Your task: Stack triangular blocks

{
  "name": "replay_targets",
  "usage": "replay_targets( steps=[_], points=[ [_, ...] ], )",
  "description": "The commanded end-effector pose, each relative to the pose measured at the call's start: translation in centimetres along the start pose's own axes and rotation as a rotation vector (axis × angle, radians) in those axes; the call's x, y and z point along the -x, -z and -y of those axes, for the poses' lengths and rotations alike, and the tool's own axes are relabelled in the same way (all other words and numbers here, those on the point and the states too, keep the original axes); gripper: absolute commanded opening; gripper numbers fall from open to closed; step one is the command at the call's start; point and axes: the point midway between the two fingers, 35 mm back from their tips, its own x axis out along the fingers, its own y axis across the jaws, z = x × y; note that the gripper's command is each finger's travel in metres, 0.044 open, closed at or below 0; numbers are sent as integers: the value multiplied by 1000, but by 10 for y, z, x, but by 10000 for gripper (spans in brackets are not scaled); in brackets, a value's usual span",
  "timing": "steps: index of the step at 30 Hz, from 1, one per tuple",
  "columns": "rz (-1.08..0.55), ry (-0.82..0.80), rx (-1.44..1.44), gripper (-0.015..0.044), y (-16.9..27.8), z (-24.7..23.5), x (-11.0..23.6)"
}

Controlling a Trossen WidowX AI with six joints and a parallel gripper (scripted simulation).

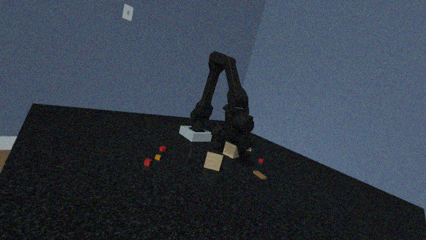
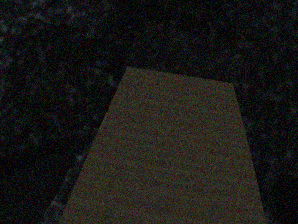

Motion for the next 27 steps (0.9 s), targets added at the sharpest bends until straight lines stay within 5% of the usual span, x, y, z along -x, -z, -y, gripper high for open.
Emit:
replay_targets(
  steps=[1,6,13,20,27],
  points=[
    [7,-3,-7,440,-1,-2,-8],
    [7,-4,-7,440,-2,-3,-14],
    [7,-4,-7,256,-2,-3,-14],
    [7,-4,-7,210,-2,-3,-14],
    [3,-5,-1,26,-3,-3,-10]
  ],
)
